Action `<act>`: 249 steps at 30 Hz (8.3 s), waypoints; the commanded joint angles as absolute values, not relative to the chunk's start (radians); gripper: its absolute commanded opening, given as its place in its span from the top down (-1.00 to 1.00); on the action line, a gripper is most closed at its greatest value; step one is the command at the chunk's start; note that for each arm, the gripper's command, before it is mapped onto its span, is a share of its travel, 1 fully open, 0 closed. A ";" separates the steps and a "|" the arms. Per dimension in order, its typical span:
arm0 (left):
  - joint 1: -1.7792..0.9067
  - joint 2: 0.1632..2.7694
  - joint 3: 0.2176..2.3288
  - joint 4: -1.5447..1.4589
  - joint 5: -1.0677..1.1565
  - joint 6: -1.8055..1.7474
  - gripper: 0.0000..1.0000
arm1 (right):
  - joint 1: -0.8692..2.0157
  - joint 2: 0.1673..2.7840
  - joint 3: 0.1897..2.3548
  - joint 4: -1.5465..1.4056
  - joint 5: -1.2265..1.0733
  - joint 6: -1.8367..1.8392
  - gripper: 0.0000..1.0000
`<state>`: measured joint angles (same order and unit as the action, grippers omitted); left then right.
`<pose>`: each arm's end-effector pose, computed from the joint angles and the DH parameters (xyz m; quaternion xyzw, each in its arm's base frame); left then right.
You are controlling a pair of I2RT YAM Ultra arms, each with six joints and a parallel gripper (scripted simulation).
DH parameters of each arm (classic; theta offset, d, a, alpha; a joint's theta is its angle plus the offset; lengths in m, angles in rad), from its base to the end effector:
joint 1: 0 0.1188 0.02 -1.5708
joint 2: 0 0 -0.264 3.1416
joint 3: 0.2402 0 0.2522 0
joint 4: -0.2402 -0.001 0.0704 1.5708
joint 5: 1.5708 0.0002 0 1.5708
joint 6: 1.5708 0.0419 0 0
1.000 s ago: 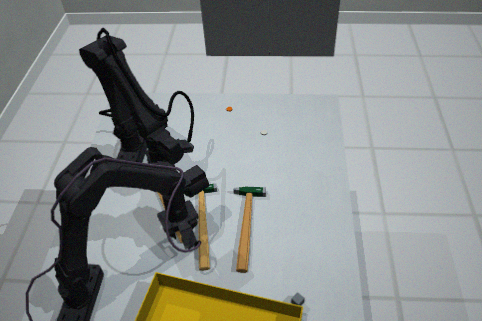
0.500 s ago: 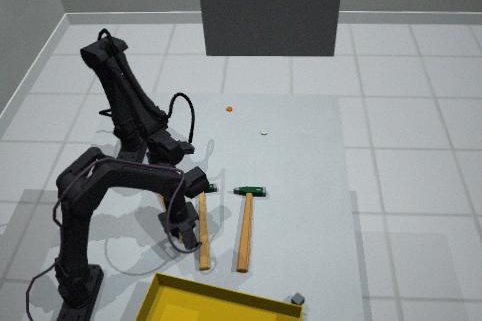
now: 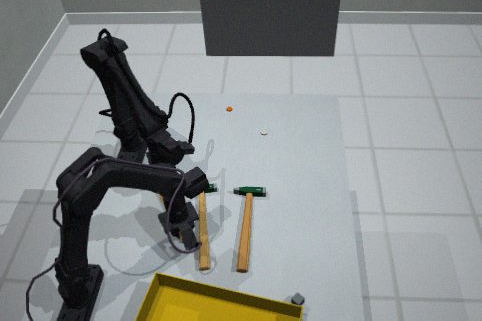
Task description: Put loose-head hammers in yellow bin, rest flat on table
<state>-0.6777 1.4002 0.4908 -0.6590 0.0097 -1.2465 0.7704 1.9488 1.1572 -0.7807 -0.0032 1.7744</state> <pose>0.1352 -0.1080 0.1102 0.2806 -0.9598 0.0038 0.0033 0.2374 0.2319 0.1197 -0.4812 -0.8766 0.0002 0.0017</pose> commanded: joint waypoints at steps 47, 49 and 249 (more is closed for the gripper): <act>-0.668 1.390 0.458 -0.743 -0.027 -1.242 0.84 | 0.754 1.932 1.139 -0.805 0.065 1.778 0.64; -0.668 1.391 0.458 -0.746 -0.027 -1.242 0.84 | 0.753 1.932 1.139 -0.807 0.071 1.779 0.64; -1.522 0.538 0.674 -1.171 -0.214 -0.426 -1.00 | 0.781 1.976 1.424 -0.904 -0.115 0.442 0.17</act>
